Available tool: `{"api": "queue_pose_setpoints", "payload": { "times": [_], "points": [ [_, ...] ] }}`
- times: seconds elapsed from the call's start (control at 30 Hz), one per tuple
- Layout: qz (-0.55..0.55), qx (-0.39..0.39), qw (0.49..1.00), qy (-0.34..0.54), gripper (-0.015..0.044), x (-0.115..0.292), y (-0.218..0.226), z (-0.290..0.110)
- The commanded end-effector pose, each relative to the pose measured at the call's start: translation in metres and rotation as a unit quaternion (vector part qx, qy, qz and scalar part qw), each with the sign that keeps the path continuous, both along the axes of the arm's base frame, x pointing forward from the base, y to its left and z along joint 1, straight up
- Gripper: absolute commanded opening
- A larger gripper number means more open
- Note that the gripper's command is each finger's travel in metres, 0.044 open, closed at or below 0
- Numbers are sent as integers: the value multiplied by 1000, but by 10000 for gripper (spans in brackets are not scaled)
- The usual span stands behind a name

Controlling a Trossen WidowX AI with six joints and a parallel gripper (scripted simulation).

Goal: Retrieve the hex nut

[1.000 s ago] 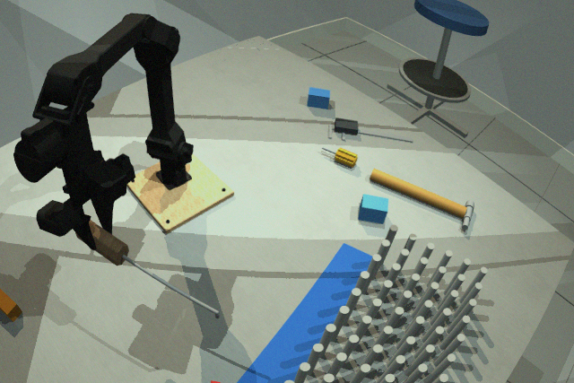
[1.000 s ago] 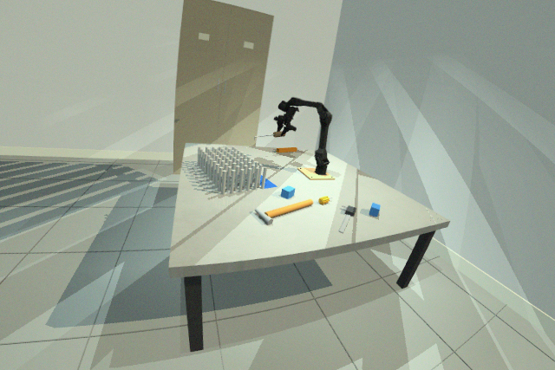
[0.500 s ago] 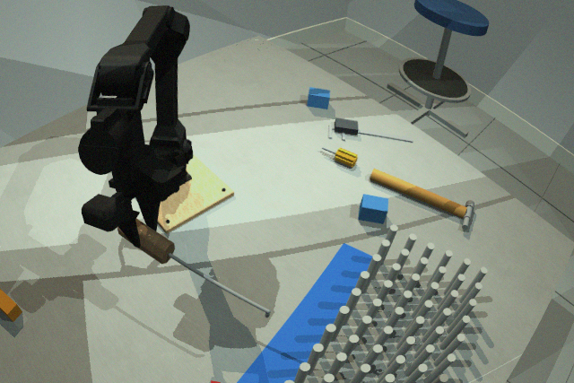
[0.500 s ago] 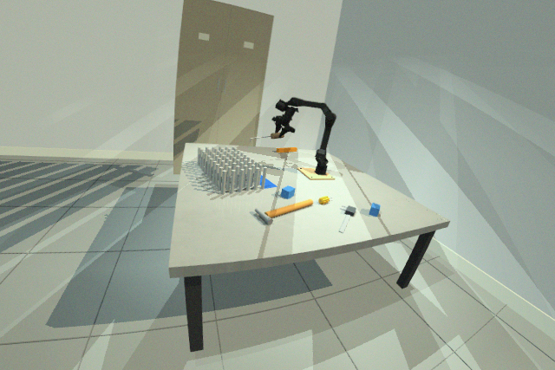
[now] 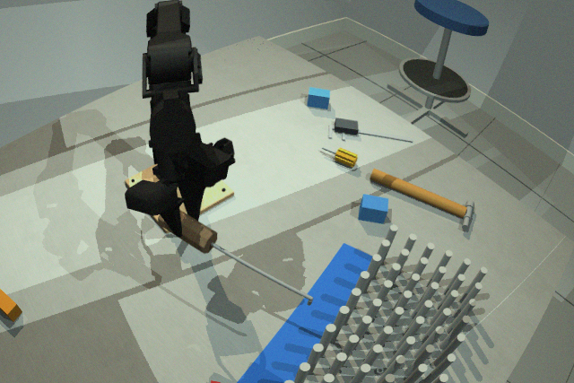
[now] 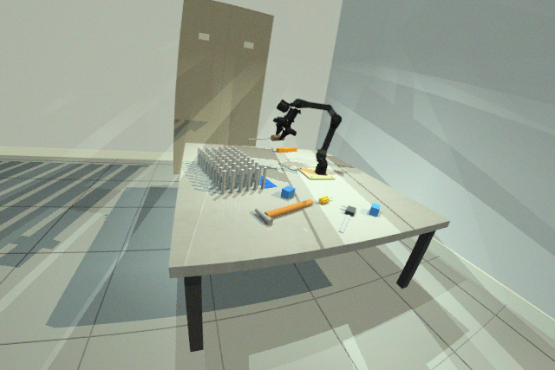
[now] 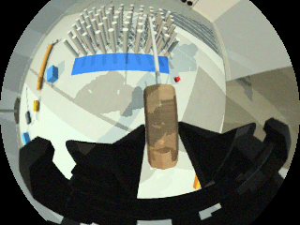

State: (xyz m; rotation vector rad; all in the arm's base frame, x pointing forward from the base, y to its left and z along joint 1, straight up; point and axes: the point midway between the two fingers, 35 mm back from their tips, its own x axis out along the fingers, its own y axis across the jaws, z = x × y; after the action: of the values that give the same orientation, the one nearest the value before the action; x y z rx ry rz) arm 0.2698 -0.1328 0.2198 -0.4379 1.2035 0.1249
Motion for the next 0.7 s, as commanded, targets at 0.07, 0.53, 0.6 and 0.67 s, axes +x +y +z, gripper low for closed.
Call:
{"api": "queue_pose_setpoints", "payload": {
  "times": [0.07,0.53,0.6,0.67],
  "points": [
    [-10,-3,1000,-19,0,2,24,2],
    [-16,-1,999,-31,0,9,41,-19],
    [-16,-2,999,-31,0,11,40,-29],
    [-16,-2,999,-31,0,13,40,-38]
  ]
}}
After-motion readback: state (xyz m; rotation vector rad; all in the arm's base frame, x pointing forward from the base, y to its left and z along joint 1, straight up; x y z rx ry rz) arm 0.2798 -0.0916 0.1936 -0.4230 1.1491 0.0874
